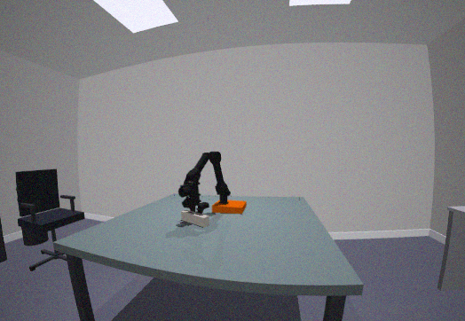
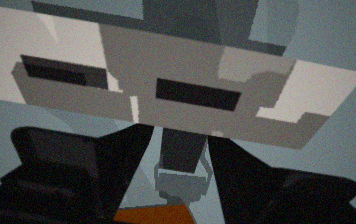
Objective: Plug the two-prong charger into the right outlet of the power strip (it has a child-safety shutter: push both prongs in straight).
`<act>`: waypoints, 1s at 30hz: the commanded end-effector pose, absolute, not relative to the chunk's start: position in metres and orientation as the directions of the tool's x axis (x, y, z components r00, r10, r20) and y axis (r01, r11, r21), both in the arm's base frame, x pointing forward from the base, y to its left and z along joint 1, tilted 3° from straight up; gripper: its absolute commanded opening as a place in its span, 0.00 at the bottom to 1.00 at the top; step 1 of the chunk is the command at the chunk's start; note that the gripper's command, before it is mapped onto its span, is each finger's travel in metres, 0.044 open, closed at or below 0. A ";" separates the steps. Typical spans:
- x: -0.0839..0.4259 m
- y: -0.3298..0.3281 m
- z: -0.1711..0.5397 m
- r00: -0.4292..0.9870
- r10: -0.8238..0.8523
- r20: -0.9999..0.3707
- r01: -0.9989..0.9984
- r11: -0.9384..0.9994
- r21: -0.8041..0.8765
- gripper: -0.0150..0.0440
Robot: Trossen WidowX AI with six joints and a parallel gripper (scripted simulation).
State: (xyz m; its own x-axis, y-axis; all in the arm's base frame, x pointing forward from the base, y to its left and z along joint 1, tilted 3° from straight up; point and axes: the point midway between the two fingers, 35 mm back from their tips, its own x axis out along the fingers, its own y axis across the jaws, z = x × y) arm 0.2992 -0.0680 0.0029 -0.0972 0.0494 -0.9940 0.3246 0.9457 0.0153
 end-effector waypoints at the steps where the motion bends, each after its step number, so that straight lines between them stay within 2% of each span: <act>1: 0.300 -0.068 0.003 -0.096 0.049 -0.994 0.325 0.946 0.015 0.88; 4: 0.299 -0.068 0.003 -0.095 0.049 -0.994 0.325 0.946 0.015 1.00; 30: 0.293 -0.066 0.003 -0.081 0.043 -0.996 0.323 0.946 0.015 1.00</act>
State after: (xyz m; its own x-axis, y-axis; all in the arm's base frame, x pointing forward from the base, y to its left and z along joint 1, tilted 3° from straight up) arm 0.2942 -0.0661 0.0020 -0.0873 0.0465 -0.9951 0.3222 0.9466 0.0160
